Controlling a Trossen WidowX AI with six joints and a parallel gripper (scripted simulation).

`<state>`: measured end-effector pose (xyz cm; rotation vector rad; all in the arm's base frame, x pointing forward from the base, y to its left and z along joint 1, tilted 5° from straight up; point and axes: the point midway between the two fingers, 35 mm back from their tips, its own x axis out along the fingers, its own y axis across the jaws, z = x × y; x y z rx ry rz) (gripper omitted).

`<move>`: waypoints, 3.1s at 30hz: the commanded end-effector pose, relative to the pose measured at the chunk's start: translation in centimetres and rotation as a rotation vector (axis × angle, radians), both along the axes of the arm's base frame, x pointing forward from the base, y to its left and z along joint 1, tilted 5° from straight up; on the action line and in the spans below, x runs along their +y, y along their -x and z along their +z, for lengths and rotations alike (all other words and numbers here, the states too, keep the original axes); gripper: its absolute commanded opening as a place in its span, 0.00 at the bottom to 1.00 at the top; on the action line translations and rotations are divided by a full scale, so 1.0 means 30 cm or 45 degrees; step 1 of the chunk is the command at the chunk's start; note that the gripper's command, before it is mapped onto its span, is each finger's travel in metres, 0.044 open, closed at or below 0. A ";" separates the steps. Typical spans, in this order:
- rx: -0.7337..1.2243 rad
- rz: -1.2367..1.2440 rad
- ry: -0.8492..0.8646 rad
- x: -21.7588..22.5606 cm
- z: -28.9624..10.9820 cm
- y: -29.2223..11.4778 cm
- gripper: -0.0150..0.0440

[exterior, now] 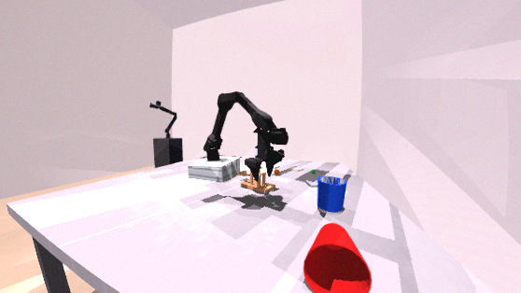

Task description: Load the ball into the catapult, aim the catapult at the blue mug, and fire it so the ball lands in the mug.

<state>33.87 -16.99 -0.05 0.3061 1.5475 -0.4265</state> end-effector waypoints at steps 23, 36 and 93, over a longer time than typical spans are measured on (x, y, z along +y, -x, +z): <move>0.003 0.000 -0.001 -0.001 -0.046 0.005 0.44; 0.003 0.002 -0.004 0.011 0.114 -0.005 0.25; 0.010 -0.001 -0.007 0.010 0.153 -0.018 1.00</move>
